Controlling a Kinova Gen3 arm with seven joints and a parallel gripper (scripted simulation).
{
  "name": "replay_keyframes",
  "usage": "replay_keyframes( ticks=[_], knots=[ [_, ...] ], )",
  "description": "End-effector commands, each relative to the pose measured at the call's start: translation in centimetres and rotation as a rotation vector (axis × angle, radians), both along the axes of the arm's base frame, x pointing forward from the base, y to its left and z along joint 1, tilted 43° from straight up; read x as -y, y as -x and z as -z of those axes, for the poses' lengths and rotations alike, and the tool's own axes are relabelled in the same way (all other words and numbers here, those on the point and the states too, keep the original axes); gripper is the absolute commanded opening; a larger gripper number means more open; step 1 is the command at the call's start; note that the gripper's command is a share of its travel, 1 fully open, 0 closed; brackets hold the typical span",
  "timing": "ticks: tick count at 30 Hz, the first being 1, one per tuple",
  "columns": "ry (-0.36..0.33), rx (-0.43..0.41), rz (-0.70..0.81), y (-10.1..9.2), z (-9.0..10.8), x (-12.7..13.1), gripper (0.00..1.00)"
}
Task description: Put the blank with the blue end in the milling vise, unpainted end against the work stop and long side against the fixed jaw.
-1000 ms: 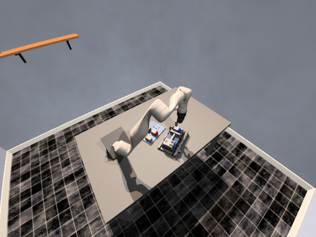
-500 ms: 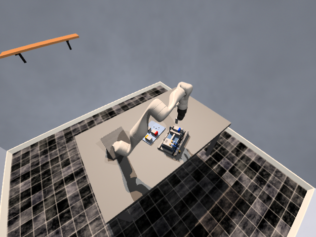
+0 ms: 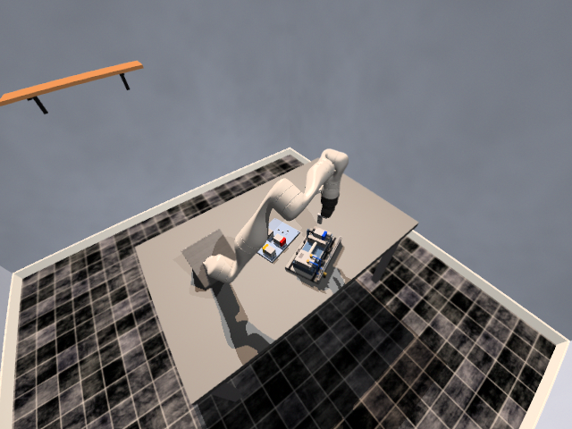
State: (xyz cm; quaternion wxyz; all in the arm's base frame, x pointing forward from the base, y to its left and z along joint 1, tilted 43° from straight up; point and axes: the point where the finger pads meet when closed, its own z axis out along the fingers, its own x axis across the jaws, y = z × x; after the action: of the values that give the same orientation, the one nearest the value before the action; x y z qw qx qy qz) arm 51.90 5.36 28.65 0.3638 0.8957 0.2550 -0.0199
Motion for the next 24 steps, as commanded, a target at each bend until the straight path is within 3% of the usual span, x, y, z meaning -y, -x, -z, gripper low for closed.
replay_keyframes(
  ticks=[1, 24],
  knots=[
    [0.0, 0.001, -0.001, -0.03, 0.06, 0.0, 1.0],
    [-0.001, 0.001, -0.002, -0.08, 0.5, 0.45, 1.0]
  ],
)
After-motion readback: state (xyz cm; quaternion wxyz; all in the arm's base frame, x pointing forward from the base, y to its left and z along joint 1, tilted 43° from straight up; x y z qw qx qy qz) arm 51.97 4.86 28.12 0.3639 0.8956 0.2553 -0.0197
